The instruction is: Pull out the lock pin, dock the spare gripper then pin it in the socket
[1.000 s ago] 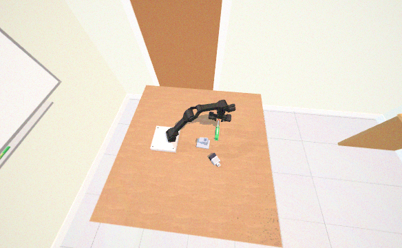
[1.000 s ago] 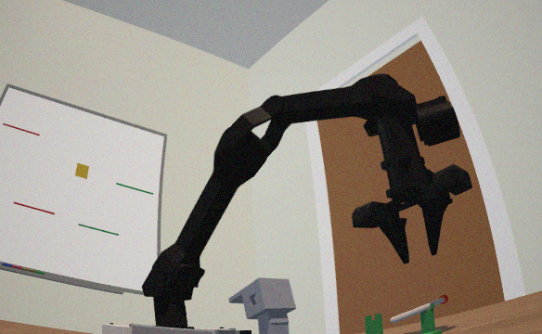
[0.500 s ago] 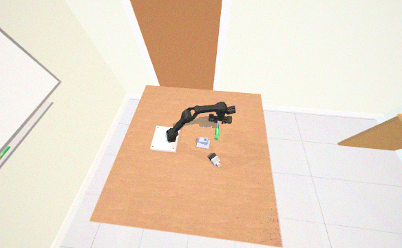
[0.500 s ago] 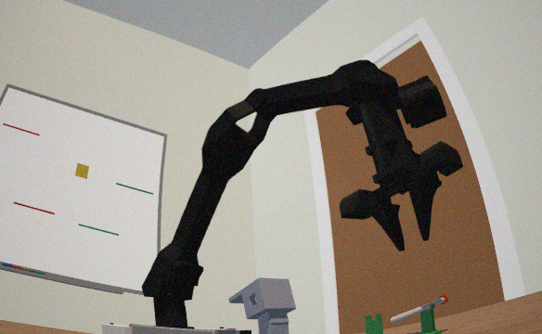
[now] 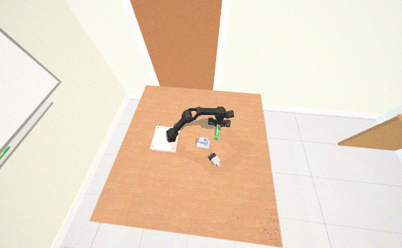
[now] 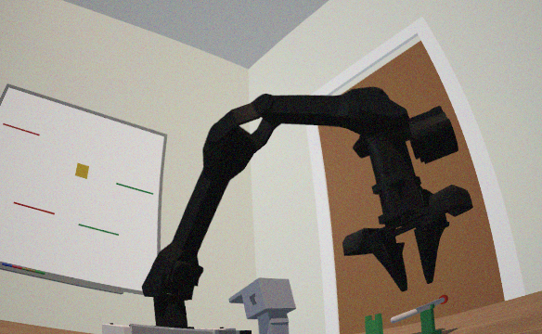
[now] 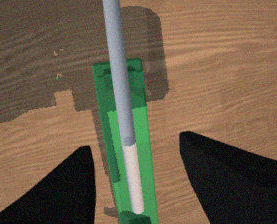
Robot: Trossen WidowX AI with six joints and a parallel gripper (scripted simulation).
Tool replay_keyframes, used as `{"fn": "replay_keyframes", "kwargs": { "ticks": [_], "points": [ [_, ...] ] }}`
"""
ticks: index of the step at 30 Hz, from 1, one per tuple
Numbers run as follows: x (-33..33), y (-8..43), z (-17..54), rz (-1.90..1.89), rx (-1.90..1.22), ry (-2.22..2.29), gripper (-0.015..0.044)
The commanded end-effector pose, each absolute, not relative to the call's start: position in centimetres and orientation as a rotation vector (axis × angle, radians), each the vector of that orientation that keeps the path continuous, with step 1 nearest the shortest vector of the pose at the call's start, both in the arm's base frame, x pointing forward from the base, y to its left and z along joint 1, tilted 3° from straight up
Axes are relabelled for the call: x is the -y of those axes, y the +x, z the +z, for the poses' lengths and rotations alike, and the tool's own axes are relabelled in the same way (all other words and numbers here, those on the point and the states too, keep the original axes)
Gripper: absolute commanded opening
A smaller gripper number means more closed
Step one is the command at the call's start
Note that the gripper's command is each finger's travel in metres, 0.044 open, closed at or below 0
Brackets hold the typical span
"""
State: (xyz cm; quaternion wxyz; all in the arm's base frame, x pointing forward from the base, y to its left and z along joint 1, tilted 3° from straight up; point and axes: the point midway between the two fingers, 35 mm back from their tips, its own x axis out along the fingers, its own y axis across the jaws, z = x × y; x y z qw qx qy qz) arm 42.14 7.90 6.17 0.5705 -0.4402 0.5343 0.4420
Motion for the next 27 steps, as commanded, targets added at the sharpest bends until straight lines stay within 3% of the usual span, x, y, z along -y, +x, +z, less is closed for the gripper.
{"fn": "replay_keyframes", "kwargs": {
  "ticks": [1, 27],
  "points": [
    [-7.8, 42.1, 5.3, 1.041, -1.260, -1.036, 0.0180],
    [-7.5, 42.1, 1.1, 1.041, -1.260, -1.036, 0.0180]
  ]
}}
